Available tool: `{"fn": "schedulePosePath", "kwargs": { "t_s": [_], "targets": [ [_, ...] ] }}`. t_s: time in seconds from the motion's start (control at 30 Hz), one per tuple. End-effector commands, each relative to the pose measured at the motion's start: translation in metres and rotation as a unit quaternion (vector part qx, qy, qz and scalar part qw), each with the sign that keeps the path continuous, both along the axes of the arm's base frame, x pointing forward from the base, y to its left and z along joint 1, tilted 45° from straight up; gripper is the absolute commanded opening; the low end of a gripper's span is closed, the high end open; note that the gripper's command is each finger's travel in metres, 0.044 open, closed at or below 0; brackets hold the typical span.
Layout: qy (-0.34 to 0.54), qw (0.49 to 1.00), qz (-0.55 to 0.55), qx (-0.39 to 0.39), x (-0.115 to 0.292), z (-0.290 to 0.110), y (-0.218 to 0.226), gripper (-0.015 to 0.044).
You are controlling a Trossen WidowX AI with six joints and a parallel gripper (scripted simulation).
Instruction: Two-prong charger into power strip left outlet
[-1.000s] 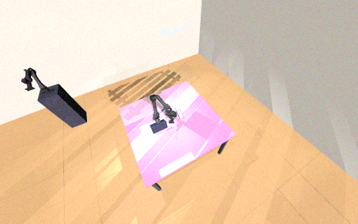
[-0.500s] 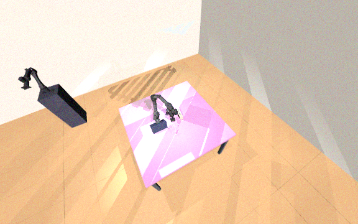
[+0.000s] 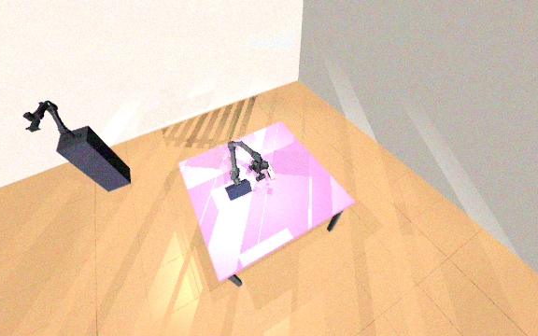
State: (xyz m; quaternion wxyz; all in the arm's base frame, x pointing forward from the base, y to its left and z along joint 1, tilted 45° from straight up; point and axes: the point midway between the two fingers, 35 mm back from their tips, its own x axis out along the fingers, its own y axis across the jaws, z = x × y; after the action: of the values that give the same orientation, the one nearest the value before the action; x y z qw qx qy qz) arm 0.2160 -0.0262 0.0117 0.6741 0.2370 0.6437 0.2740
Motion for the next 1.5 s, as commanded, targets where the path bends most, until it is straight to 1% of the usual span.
{"fn": "schedulePosePath", "kwargs": {
  "t_s": [0.0, 0.23, 0.83, 1.47],
  "targets": [
    [-0.017, 0.999, 0.051, 0.006, 0.001, 0.005, 0.013, 0.0440],
    [-0.031, 0.994, 0.104, 0.013, 0.000, 0.009, 0.027, 0.0440],
    [-0.031, 0.994, 0.104, 0.013, -0.001, -0.003, 0.040, 0.0440],
    [-0.031, 0.994, 0.104, 0.013, 0.000, -0.024, 0.062, 0.0440]
  ]
}}
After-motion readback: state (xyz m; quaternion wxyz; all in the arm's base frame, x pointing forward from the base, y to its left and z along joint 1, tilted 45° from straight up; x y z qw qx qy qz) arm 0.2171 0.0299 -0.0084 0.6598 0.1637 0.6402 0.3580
